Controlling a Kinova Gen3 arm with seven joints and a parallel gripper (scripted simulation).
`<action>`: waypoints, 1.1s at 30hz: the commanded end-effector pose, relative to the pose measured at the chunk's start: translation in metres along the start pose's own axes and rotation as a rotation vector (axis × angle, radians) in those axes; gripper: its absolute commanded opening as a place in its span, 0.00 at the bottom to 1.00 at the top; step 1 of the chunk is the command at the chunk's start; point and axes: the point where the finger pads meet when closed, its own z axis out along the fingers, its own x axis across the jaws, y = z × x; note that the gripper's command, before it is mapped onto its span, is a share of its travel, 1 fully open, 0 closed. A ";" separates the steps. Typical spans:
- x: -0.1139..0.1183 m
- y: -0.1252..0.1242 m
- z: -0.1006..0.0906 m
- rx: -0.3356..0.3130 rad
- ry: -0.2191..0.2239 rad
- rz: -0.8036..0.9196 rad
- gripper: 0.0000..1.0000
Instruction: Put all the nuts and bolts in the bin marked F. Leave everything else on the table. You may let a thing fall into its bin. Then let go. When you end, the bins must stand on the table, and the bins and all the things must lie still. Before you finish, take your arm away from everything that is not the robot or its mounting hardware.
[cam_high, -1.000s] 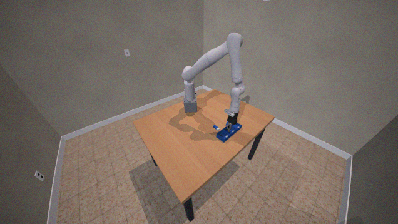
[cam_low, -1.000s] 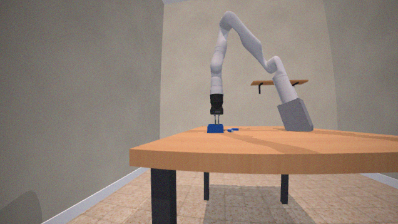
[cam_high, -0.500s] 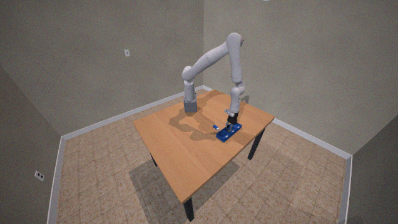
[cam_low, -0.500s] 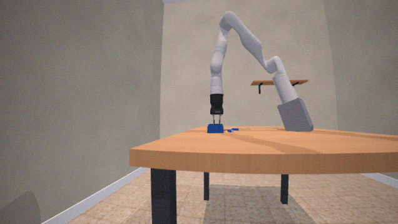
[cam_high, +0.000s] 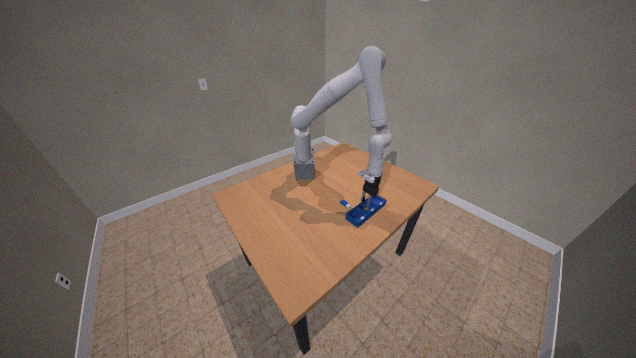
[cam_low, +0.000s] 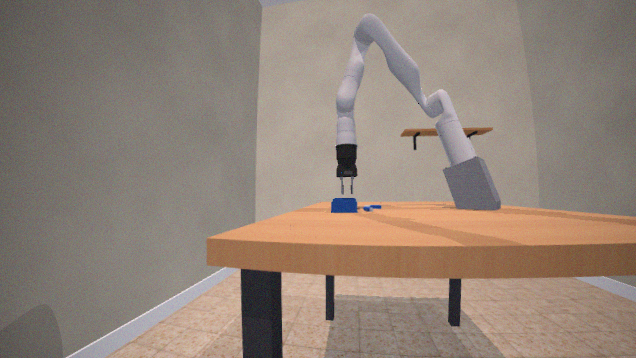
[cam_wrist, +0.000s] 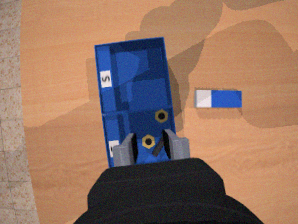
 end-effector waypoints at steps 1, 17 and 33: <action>-0.003 0.006 -0.005 -0.009 -0.010 -0.006 0.64; -0.003 0.006 -0.033 -0.009 -0.010 -0.006 1.00; -0.002 0.006 -0.089 -0.009 -0.010 -0.006 1.00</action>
